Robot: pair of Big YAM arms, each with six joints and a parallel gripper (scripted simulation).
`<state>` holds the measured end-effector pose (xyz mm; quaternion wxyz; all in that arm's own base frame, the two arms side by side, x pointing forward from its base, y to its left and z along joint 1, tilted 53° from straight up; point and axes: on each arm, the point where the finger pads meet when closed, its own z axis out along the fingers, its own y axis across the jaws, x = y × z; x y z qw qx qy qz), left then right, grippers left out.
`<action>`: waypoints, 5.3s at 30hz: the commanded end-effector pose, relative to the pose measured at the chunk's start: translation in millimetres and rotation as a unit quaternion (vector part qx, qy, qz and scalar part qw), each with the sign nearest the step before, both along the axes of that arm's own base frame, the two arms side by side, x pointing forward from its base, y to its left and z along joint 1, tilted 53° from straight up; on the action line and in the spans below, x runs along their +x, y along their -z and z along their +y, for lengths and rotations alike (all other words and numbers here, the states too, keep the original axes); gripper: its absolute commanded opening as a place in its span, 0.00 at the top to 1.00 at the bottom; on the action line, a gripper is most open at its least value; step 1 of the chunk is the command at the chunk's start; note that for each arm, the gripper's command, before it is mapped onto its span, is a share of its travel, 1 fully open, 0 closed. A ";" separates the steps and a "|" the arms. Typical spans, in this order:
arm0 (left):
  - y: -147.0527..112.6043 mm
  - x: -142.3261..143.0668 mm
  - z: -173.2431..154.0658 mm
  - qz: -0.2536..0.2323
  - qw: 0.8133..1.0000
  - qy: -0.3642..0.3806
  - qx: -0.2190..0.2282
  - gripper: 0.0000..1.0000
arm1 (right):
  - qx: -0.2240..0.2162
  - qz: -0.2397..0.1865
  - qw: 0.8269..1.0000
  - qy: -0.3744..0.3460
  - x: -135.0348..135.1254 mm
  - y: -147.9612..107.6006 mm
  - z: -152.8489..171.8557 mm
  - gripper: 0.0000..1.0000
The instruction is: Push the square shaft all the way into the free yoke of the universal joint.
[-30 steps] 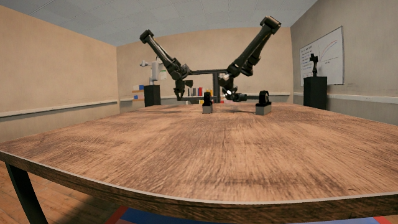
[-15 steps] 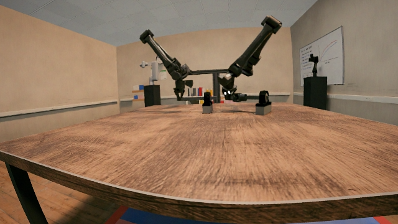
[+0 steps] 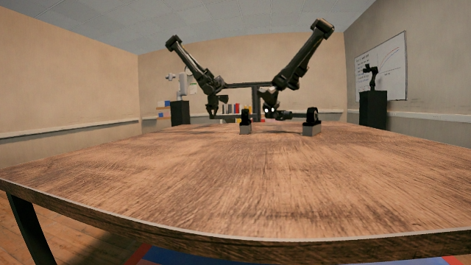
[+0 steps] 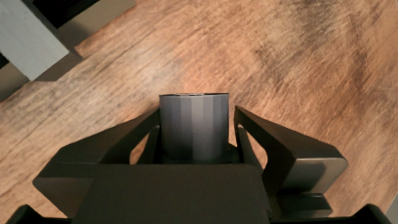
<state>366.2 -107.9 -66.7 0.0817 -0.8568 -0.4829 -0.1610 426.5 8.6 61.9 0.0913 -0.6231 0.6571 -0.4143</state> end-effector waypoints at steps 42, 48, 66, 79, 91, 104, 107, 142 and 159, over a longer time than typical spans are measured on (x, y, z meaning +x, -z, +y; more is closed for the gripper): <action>-21.4 29.5 -15.7 -0.104 0.974 -0.139 -0.149 0.46 | 0.001 -0.006 1.000 -0.003 0.9 -3.8 2.0 0.81; -23.8 32.3 -17.1 -0.116 0.966 -0.156 -0.168 0.46 | 0.001 -0.006 1.000 -0.003 0.9 -3.8 2.0 0.81; -30.9 39.8 -23.0 -0.145 0.945 -0.196 -0.217 0.46 | 0.001 -0.006 1.000 -0.003 0.9 -3.8 2.0 0.81; -32.2 41.1 -20.6 -0.155 0.936 -0.215 -0.233 0.46 | 0.001 -0.006 1.000 -0.003 0.9 -3.8 2.0 0.81; -34.1 42.1 -26.5 -0.157 0.935 -0.211 -0.238 0.46 | 0.001 -0.006 1.000 -0.009 0.9 -3.5 9.2 0.81; -27.9 39.3 -26.9 -0.147 0.940 -0.205 -0.229 0.46 | 0.002 -0.002 1.000 -0.006 3.2 6.0 19.2 0.81; -27.9 39.3 -26.9 -0.147 0.940 -0.205 -0.229 0.46 | 0.002 -0.002 1.000 -0.007 3.8 7.2 22.0 0.81; -27.9 39.3 -26.9 -0.147 0.940 -0.205 -0.229 0.46 | 0.001 0.002 1.000 -0.007 7.7 19.7 47.3 0.81; -27.9 39.3 -26.9 -0.147 0.940 -0.205 -0.229 0.46 | -0.006 -0.023 1.000 -0.019 9.3 11.8 44.7 0.81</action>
